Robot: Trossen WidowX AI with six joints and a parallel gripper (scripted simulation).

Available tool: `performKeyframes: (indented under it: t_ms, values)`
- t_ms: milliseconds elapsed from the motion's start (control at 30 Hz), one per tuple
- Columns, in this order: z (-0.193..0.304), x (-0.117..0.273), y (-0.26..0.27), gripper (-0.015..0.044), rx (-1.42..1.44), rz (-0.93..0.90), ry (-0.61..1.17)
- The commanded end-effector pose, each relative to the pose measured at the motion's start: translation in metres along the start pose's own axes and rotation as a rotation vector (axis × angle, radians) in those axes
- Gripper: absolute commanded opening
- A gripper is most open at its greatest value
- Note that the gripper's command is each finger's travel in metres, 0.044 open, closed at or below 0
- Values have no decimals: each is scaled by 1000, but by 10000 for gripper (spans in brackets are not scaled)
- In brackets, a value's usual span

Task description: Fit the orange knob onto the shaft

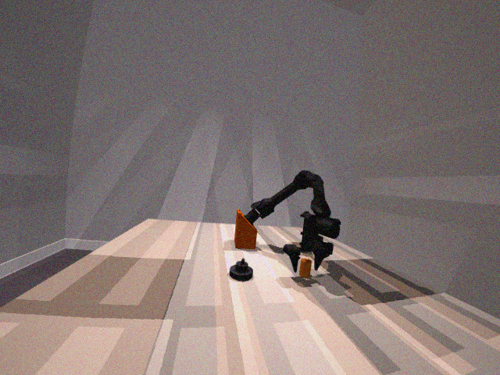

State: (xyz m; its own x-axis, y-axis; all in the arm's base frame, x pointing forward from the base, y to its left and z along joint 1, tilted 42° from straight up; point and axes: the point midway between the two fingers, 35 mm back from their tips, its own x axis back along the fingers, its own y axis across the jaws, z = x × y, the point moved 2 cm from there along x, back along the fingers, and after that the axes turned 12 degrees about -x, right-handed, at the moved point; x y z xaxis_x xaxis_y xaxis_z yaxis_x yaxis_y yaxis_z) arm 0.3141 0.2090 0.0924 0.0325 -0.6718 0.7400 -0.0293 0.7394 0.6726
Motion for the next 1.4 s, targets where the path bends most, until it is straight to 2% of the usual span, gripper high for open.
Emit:
performKeyframes:
  t_ms: [0, 67, 400, 633, 800, 1367]
  values:
    - [1, -8, -2, 440, -7, 4, 2]
    - [2, -10, -2, 440, -7, 4, 2]
    - [2, -10, -2, 177, -7, 4, 2]
    - [2, -10, -2, 131, -7, 4, 2]
    - [-2, 8, -4, 0, -6, 9, 2]
    - [2, 129, -10, 0, -7, 11, 3]
